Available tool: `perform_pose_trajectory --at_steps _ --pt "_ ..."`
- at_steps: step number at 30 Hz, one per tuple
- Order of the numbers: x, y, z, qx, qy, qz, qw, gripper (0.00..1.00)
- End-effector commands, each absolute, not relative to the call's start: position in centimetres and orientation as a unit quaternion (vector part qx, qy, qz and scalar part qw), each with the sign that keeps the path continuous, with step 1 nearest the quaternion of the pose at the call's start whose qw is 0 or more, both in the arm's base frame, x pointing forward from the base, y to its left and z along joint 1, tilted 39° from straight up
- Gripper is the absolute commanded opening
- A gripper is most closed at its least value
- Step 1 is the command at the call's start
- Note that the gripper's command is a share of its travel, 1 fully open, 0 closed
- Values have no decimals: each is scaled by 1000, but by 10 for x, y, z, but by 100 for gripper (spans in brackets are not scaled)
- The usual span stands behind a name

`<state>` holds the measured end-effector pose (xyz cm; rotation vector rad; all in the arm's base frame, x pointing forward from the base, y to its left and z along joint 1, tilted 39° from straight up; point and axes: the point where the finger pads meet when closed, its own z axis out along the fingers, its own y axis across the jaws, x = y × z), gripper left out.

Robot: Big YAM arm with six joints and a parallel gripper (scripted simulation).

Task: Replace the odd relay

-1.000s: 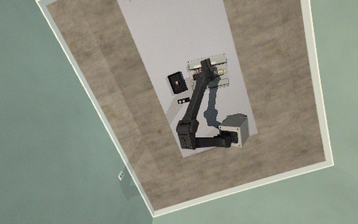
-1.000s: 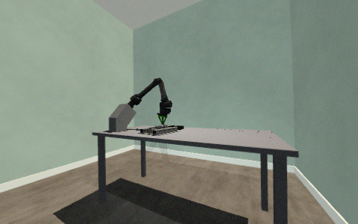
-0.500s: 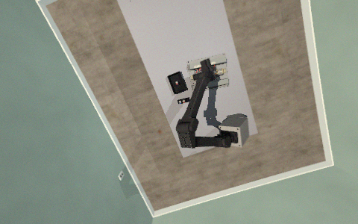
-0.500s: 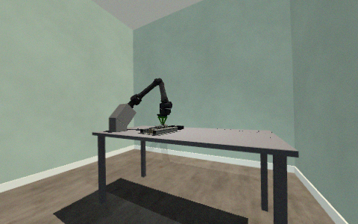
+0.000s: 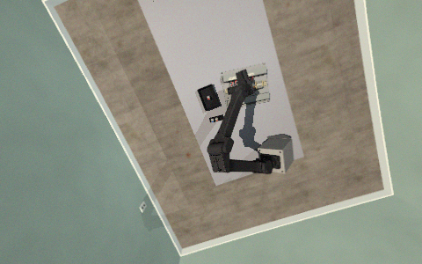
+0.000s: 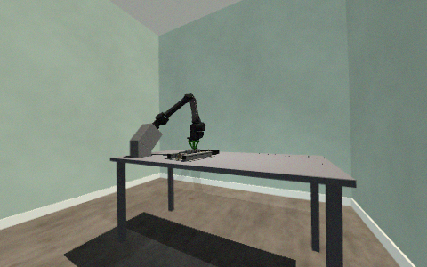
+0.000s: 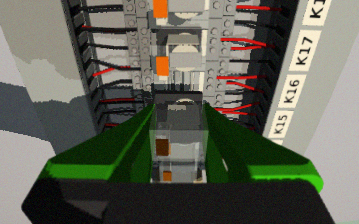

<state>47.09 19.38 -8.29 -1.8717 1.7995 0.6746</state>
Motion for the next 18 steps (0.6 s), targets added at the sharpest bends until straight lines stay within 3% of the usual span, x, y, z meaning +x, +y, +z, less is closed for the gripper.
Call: perform_pose_trajectory --at_steps 1,18 --pt "484 201 -72 -682 649 233 243 0" --pt "486 204 -80 -681 651 233 243 0"
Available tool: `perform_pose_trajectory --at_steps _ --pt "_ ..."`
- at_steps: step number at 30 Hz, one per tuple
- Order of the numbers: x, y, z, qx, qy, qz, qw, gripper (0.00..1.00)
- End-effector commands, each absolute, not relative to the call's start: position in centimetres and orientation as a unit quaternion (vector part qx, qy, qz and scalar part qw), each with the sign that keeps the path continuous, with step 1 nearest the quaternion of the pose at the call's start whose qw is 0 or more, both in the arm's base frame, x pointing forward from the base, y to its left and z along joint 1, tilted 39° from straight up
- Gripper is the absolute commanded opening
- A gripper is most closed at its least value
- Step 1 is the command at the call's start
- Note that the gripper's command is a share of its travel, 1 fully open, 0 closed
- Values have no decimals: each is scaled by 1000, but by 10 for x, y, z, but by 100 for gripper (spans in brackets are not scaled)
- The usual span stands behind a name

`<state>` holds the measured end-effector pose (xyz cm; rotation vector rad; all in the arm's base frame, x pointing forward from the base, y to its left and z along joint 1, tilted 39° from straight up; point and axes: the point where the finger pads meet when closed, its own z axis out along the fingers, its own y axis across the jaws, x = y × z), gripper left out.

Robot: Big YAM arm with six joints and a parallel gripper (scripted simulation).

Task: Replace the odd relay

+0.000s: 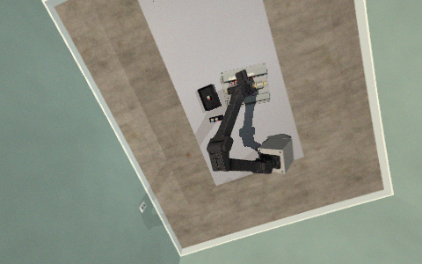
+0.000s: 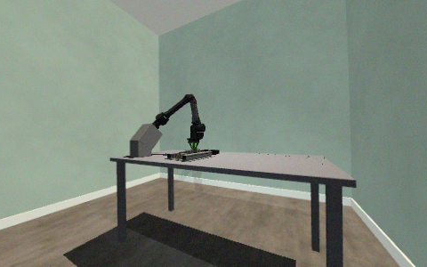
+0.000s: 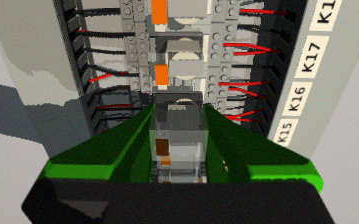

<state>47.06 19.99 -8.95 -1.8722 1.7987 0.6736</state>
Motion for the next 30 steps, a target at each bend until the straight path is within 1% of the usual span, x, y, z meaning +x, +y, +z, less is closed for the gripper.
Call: perform_pose_trajectory --at_steps 1,30 --pt "485 205 -81 -681 650 233 243 0" --pt "489 210 -78 -684 647 230 248 0"
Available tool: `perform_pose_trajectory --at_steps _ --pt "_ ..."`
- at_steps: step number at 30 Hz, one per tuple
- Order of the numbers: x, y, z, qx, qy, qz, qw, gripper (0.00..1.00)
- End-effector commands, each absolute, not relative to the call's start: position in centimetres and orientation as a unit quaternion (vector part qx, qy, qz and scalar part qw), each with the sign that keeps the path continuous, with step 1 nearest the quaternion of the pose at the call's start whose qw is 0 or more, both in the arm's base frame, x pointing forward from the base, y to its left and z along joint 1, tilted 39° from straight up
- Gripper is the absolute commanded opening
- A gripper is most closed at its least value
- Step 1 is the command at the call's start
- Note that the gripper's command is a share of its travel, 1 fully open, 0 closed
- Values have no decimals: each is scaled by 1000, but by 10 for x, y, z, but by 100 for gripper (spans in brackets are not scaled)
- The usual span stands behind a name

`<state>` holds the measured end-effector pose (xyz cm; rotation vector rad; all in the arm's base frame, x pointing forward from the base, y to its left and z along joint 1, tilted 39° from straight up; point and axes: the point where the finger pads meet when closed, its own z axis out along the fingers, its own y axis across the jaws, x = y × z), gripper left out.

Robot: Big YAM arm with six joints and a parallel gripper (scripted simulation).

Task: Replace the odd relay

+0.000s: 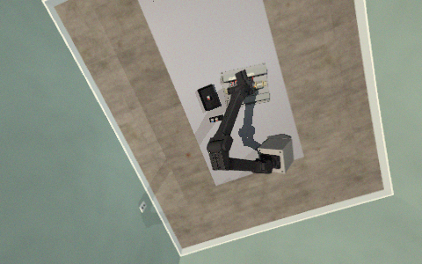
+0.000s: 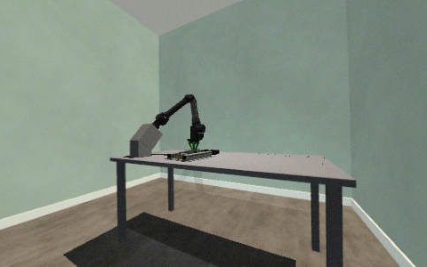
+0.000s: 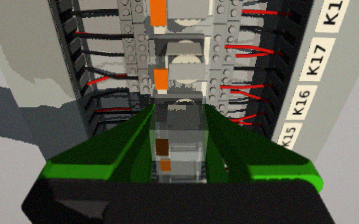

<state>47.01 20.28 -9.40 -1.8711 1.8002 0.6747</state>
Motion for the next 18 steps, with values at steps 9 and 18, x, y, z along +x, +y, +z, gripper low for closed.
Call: perform_pose_trajectory --at_steps 9,18 --pt "489 209 -79 -683 648 230 248 0" --pt "489 209 -79 -683 648 230 248 0"
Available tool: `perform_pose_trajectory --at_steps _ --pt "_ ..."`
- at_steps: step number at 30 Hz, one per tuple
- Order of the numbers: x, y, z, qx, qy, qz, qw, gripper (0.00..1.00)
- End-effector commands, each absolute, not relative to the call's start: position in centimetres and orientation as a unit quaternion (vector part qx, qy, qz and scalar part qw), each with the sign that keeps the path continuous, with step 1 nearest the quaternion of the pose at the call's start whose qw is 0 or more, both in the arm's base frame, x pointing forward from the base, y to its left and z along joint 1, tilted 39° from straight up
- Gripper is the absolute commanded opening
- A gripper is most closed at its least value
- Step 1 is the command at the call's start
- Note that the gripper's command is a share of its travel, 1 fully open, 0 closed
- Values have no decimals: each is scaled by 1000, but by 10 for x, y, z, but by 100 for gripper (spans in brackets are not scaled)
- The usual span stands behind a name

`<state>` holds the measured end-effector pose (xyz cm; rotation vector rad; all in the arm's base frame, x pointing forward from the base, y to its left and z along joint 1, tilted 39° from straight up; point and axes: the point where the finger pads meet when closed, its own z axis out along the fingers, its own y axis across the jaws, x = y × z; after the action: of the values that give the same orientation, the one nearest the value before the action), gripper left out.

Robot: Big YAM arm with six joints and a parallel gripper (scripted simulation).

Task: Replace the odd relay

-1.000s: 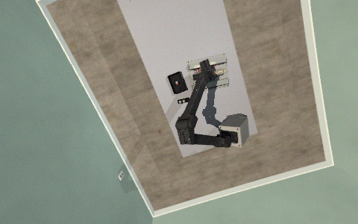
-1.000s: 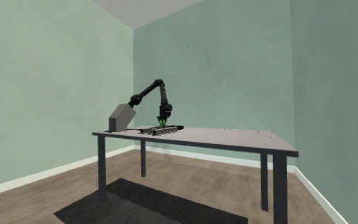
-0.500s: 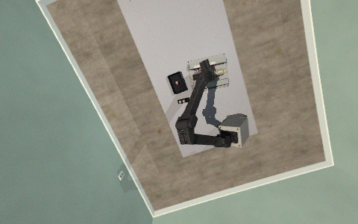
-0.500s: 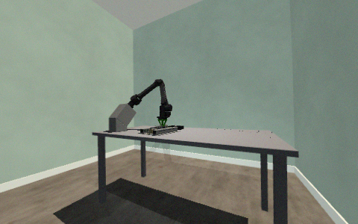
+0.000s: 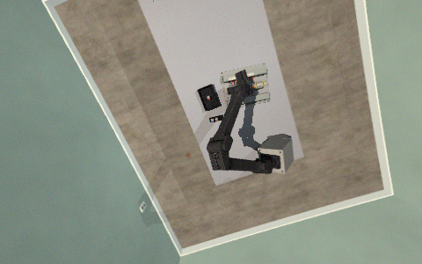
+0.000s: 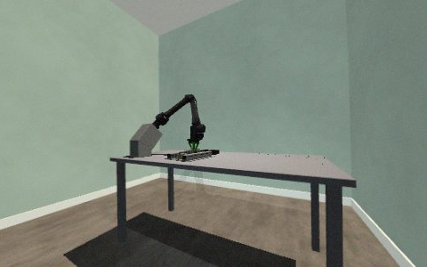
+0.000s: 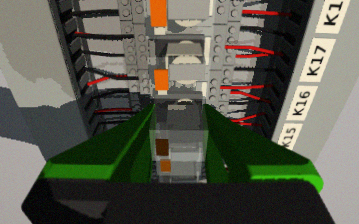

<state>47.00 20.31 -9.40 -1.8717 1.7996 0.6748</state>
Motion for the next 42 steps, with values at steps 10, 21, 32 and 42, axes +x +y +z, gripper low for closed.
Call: perform_pose_trajectory --at_steps 10,21,32,42 --pt "490 208 -79 -683 648 230 248 0" --pt "490 208 -79 -682 648 230 248 0" --pt "490 212 -79 -683 647 230 248 0" --pt "488 207 -81 -681 650 231 246 0"
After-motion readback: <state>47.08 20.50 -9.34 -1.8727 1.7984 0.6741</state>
